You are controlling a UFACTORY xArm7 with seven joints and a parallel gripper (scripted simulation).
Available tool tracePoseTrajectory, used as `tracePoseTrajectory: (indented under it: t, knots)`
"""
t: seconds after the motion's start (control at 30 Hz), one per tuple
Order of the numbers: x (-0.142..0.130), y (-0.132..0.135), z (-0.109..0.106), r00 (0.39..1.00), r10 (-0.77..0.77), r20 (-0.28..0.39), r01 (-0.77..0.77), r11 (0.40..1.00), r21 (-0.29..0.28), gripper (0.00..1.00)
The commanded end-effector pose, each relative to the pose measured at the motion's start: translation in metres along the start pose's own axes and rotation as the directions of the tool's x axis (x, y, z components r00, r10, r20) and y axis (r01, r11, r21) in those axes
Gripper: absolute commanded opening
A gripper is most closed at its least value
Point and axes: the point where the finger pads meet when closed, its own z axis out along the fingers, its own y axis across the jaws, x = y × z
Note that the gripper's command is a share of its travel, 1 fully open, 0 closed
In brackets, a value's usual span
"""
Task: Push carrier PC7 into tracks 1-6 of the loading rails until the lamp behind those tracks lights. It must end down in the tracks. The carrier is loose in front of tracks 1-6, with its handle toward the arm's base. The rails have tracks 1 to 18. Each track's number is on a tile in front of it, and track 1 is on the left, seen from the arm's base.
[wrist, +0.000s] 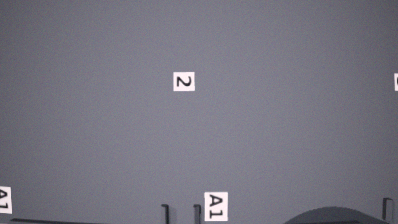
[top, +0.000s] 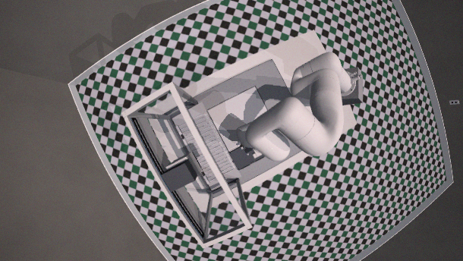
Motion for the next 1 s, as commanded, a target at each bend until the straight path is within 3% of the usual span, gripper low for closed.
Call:
tracePoseTrajectory:
  t: [0.0,0.63,0.97]
  knots:
    - [-0.002,0.001,-0.001,1.000,0.000,-0.002,0.000,1.000,-0.002,1.00]
    - [-0.009,0.001,-0.001,1.000,0.000,-0.002,0.000,1.000,-0.002,1.00]
    - [-0.009,0.001,-0.014,1.000,0.000,-0.002,0.000,1.000,-0.002,1.00]
